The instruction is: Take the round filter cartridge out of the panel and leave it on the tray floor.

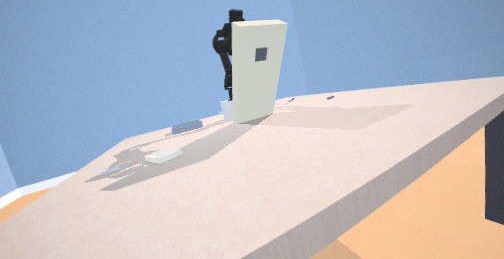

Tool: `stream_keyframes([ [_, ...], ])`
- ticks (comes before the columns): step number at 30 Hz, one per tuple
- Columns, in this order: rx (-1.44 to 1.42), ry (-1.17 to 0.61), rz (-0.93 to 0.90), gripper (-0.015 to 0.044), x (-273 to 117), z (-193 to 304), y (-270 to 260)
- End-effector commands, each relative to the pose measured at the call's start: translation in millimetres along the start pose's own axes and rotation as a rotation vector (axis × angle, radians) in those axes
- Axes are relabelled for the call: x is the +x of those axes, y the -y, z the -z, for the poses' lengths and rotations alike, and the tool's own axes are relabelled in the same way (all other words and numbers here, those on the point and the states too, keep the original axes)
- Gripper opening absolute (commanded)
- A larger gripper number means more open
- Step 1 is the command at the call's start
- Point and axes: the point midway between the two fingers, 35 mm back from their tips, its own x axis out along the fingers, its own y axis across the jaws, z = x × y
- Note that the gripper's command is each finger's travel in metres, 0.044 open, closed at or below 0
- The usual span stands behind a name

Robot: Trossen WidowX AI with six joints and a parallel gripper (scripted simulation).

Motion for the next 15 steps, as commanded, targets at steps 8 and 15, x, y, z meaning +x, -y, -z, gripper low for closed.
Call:
stream_keyframes([
  [8,-0.259,0.003,-0.006,0.0000,7.6,-0.4,-2.1],
  [15,-0.503,0.004,-0.006,0.0000,8.2,-0.4,-2.2],
])
